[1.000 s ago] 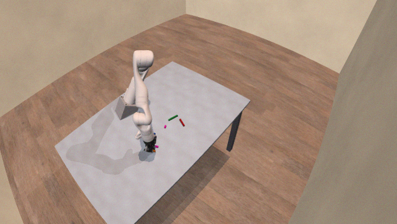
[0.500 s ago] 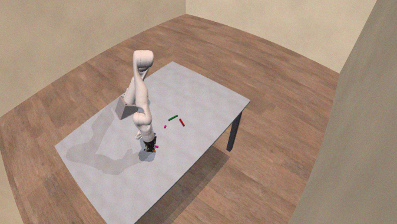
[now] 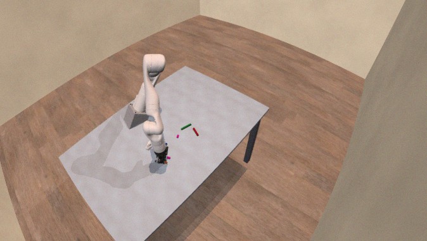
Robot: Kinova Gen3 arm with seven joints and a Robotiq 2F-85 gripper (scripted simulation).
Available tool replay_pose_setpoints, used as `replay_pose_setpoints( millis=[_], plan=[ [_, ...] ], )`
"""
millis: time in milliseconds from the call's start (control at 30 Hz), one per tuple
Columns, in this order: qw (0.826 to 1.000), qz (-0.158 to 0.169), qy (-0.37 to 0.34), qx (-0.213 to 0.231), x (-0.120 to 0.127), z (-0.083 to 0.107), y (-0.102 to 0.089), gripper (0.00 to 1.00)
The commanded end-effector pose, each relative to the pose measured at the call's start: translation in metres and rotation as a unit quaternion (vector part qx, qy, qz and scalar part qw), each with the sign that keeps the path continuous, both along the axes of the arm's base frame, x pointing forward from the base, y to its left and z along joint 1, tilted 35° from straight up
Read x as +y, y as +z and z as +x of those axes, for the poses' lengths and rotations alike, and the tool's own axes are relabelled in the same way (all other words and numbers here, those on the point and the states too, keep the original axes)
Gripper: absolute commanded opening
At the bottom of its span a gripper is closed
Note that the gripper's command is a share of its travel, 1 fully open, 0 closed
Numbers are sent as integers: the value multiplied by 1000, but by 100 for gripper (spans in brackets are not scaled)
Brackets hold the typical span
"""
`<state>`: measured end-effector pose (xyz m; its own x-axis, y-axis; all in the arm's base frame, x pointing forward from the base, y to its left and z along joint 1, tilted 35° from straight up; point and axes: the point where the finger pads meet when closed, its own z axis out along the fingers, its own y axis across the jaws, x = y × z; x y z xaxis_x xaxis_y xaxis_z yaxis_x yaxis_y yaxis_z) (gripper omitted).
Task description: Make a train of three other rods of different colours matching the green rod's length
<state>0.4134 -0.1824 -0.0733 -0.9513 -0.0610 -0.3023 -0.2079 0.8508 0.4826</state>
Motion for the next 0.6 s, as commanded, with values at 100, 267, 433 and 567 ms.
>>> replay_pose_setpoints(
  millis=[100,267,433,567],
  plan=[
    [1000,-1,-1,0,-3,-1,3,5],
    [1000,-1,-1,0,-9,-3,13,5],
    [1000,-1,-1,0,-26,-11,40,5],
    [1000,-1,-1,0,-42,-18,65,5]
  ],
)
